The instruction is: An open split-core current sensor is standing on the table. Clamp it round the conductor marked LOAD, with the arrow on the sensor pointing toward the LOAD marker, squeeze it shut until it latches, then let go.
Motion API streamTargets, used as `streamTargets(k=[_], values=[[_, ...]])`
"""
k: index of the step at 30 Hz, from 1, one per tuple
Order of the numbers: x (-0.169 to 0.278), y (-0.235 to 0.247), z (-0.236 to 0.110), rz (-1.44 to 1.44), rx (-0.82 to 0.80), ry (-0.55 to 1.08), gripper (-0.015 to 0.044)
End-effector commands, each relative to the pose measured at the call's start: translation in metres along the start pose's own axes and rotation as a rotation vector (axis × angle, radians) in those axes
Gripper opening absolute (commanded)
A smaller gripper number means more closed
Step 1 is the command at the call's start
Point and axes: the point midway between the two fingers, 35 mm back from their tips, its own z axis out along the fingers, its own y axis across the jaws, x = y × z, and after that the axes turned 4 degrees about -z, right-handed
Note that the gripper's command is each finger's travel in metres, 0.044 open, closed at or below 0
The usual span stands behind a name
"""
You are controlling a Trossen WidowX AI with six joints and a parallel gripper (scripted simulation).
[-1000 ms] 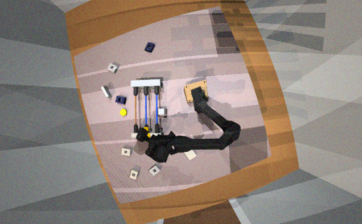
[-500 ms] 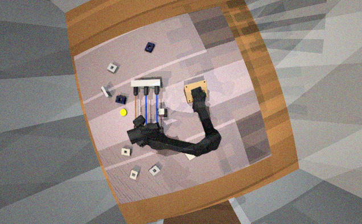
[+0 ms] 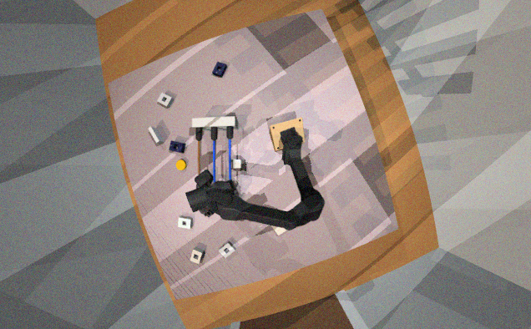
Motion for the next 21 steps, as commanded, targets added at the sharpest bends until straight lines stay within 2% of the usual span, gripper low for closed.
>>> streamTargets(k=[1, 4, 12, 21], values=[[0.008, -0.002, 0.0, 0.032, 0.006, 0.007, 0.0387], [0.046, -0.01, 0.001, 0.184, 0.054, 0.045, 0.0326], [0.159, -0.019, 0.006, 0.604, 0.193, 0.144, 0.0326], [0.169, -0.02, 0.011, 0.637, 0.206, 0.152, 0.0326]])
